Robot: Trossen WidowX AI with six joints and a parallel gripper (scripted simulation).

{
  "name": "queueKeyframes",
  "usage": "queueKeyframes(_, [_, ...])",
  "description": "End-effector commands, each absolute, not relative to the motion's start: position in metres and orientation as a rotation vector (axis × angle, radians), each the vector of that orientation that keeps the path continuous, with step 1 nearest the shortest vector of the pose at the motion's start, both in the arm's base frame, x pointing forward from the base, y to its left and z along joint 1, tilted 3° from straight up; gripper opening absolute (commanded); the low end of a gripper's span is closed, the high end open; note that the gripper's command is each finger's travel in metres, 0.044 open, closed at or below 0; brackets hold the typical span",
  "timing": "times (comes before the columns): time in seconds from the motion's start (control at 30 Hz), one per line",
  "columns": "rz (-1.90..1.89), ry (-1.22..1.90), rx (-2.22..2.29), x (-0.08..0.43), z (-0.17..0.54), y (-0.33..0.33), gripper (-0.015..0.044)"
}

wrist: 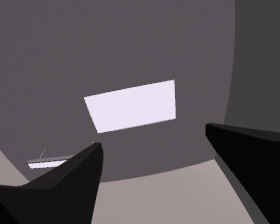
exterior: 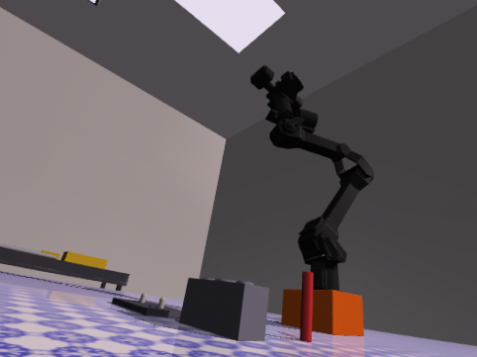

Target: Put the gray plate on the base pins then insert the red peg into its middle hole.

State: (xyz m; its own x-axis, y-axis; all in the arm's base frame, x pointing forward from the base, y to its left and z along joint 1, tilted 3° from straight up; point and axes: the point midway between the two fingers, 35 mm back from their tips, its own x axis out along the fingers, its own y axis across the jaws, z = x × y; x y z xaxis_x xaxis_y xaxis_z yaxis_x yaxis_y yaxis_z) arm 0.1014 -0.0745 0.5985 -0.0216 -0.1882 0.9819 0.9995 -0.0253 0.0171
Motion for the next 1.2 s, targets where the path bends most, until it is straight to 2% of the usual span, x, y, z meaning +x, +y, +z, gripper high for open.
queueKeyframes(0.0, [-1.324, -1.071, -1.076, 0.101, 0.599, -0.074, 0.0426])
queueKeyframes(0.1, [-1.25, -1.047, -1.041, 0.119, 0.598, -0.079, 0.044])
queueKeyframes(0.33, [-0.837, -0.86, -0.782, 0.226, 0.578, -0.098, 0.044])
queueKeyframes(0.7, [-0.381, -0.427, -0.311, 0.376, 0.483, -0.086, 0.044])
queueKeyframes(1.0, [-0.225, -0.171, -0.054, 0.426, 0.415, -0.059, 0.044])
queueKeyframes(1.17, [-0.174, 0.12, 0.27, 0.453, 0.343, -0.036, 0.044])
